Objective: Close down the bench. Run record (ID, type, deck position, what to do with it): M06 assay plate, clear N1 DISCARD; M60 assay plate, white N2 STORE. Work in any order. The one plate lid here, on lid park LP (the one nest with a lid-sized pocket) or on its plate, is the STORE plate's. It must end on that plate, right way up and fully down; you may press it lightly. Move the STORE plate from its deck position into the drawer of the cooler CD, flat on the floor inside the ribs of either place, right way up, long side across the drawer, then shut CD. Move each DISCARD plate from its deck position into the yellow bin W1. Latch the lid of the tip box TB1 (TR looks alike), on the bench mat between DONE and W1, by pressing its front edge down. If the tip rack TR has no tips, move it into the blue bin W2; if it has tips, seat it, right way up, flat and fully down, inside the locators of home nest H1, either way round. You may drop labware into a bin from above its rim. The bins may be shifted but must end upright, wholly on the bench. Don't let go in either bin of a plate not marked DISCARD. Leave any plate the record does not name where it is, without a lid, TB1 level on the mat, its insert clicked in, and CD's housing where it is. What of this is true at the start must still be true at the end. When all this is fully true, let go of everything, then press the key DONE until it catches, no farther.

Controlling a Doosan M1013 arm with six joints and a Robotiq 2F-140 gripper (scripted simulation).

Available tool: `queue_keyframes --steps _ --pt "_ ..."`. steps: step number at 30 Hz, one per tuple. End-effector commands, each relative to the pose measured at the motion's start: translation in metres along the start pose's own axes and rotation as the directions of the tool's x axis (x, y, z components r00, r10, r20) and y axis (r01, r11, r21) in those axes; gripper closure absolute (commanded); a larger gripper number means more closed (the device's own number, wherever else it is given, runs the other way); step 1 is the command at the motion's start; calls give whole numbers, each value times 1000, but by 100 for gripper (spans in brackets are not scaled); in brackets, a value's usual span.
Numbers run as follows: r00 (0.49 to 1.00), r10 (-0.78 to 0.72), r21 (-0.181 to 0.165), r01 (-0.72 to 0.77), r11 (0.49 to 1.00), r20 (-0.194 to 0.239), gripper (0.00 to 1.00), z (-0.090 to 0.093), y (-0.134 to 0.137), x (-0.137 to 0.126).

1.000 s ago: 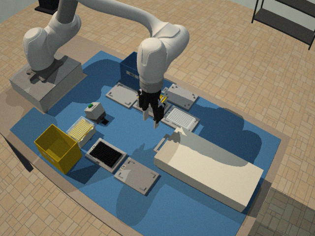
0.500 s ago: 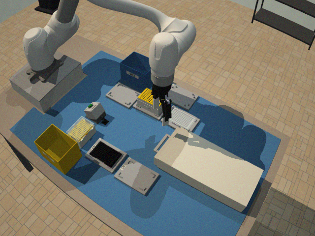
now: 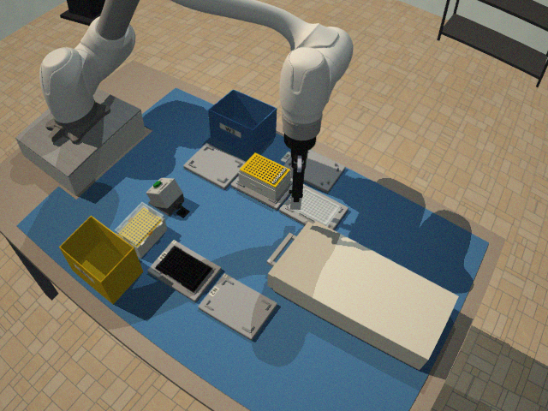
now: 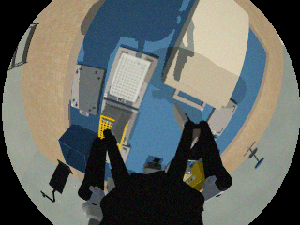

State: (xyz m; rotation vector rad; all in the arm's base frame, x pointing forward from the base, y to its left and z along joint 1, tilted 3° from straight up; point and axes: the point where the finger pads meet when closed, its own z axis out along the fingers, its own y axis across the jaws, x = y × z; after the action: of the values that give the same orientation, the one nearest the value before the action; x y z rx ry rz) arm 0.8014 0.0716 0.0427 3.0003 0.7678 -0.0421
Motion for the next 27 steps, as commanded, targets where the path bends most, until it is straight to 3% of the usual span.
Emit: queue_keyframes --steps 1,9,11,17,27 --pt "994 111 -4 -111 994 2 34 -1 -8 10" --pt "930 369 -4 -369 930 1 34 -4 -27 36" --pt "930 369 -4 -369 930 1 34 -4 -27 36" --pt "847 531 -4 -531 847 0 34 -6 -42 55" --pt "847 531 -4 -531 847 0 34 -6 -48 62"
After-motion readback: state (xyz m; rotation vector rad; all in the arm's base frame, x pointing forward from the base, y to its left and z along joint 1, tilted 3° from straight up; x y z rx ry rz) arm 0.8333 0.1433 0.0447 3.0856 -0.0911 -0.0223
